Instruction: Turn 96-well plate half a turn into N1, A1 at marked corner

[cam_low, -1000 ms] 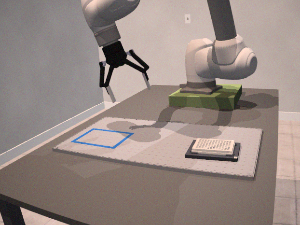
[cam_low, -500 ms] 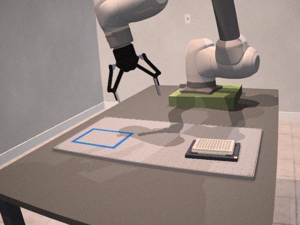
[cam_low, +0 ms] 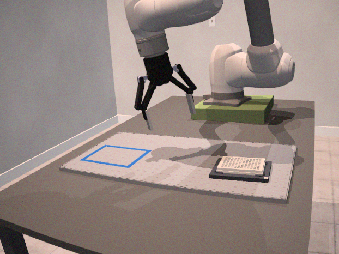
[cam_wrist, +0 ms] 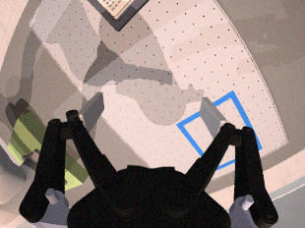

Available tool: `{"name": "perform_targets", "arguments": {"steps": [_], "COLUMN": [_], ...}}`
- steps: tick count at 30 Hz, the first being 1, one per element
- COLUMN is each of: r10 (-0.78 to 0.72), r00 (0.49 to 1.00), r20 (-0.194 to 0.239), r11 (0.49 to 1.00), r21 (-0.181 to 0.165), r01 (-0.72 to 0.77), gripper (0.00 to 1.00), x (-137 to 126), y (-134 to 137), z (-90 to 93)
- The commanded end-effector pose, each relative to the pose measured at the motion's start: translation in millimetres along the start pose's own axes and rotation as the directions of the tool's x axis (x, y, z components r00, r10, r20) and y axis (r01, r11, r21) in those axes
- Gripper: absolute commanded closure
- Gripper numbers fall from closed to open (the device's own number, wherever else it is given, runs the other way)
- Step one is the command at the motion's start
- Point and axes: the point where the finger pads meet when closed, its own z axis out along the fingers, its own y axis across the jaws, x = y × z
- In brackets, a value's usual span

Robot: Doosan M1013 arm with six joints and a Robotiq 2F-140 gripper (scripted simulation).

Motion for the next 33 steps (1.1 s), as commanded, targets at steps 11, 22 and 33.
{"name": "perform_targets", "arguments": {"steps": [11, 22, 33], "r10": [-0.246, -0.401, -0.571], "r00": [0.968, 0.913, 0.813], "r20": [0.042, 0.075, 0.117], "r11": [0.968, 0.911, 0.809], "r21": [-0.046, -0.069, -0.088], "r01": [0.248, 0.406, 0.581], "gripper": [0.00, 0.00, 0.00], "x": [54.9, 94.4, 140.7], "y": [-19.8, -38.6, -65.2], "z": [13.7, 24.1, 36.9]}}
